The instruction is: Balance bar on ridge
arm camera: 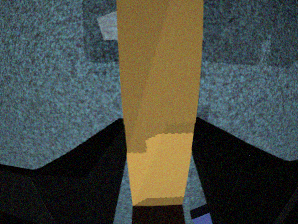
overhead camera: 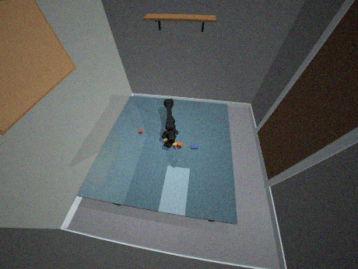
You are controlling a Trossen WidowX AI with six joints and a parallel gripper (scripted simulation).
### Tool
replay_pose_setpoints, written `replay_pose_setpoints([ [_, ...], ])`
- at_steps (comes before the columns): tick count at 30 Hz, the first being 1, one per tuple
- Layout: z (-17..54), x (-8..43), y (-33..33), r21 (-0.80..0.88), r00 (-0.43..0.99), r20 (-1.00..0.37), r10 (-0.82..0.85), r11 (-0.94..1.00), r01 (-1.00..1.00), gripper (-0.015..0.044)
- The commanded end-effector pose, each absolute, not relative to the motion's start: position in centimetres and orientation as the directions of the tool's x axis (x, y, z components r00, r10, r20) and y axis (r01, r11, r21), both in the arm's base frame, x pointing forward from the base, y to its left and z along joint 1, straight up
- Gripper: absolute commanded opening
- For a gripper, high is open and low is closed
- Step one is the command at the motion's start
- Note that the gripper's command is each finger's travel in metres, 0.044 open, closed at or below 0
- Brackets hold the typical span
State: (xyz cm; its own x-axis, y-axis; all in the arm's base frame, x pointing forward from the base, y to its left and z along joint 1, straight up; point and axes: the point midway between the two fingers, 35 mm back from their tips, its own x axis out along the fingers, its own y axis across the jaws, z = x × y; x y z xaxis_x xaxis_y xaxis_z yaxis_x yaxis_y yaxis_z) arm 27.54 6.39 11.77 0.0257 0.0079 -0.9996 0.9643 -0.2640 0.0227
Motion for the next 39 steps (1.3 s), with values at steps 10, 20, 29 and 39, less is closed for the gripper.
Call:
replay_pose_setpoints([
  [10, 11.7, 27.61, 6.39, 0.027, 0.03, -1.0, 0.007, -0.261, 0.965, 0.0],
  [20, 11.61, 27.62, 6.39, 0.027, 0.03, -1.0, 0.007, -0.261, 0.965, 0.0],
  [29, 11.54, 27.61, 6.4, 0.027, 0.03, -1.0, 0.007, -0.261, 0.965, 0.0],
  [39, 11.44, 27.59, 6.39, 0.027, 0.03, -1.0, 0.007, -0.261, 0.965, 0.0],
])
